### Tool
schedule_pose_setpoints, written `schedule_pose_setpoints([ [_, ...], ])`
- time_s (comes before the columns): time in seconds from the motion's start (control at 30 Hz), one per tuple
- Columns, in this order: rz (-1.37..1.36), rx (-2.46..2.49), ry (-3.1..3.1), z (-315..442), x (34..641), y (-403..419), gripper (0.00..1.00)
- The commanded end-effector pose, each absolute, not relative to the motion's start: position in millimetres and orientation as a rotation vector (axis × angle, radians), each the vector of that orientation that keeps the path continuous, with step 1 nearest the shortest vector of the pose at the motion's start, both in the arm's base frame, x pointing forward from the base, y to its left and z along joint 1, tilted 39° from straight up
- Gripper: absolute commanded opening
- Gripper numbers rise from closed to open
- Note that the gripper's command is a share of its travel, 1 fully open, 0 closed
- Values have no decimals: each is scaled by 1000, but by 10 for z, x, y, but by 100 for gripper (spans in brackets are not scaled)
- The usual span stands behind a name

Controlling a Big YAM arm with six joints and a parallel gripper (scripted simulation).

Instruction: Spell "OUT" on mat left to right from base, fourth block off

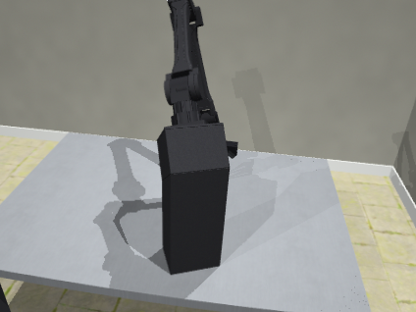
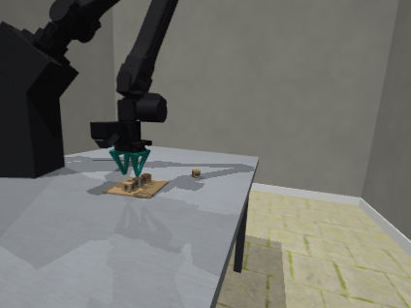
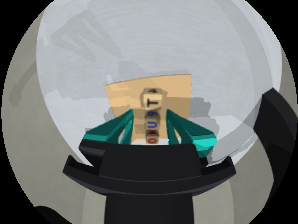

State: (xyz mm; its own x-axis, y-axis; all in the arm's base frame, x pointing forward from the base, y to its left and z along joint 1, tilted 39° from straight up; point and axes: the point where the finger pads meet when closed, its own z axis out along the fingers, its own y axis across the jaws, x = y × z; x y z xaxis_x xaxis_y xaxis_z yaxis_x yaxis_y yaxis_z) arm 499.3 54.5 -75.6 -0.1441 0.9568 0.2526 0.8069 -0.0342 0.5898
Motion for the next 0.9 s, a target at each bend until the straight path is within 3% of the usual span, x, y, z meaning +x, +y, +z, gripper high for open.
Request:
schedule_pose_setpoints([
  [0.0, 914, 1903, 2005, -758, 4900, 430, 44],
  [0.87, 923, 1895, 2000, -584, 4819, 386, 44],
])
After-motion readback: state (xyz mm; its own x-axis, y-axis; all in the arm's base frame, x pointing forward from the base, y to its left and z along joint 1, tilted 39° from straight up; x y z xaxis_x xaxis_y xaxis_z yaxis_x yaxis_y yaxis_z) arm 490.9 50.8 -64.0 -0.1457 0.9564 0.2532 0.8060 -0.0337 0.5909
